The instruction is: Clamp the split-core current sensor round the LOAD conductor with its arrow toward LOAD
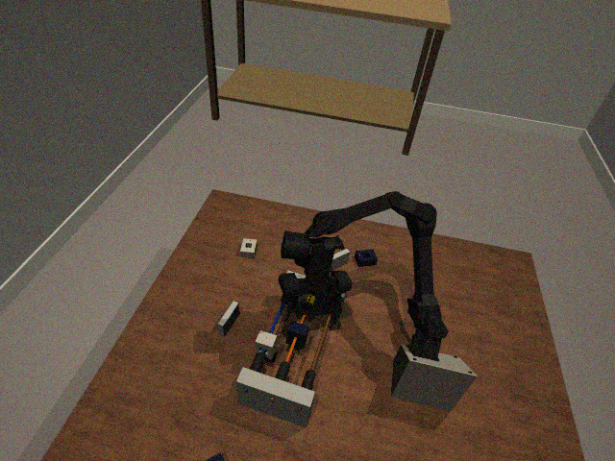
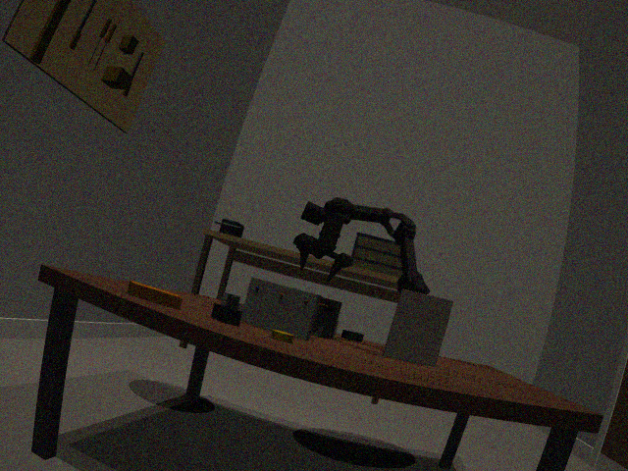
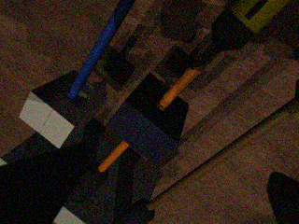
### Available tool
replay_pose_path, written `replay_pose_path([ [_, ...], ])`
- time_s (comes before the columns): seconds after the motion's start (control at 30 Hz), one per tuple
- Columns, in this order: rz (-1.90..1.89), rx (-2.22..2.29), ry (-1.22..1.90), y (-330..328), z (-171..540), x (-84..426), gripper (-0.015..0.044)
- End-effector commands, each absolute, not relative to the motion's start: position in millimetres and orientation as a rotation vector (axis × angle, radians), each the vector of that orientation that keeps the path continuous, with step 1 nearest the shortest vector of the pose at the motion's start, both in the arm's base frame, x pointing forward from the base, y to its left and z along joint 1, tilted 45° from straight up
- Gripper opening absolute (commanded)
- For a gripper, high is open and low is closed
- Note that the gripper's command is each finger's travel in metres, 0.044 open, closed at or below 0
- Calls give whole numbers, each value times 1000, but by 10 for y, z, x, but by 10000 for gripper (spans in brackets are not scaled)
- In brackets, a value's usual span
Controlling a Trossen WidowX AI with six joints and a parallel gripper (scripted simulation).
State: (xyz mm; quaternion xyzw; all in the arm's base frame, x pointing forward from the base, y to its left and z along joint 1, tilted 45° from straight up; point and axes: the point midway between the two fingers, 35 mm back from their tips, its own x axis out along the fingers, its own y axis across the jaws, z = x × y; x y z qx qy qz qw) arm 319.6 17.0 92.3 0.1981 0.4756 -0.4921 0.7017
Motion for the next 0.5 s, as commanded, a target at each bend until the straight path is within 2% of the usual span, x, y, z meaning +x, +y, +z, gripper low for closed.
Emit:
replay_pose_path([
  [0.0, -512, 122, 1243, -102, 1161, 2907, 440],
  [0.47, -23, -310, 1117, -273, 1326, 2643, 440],
])
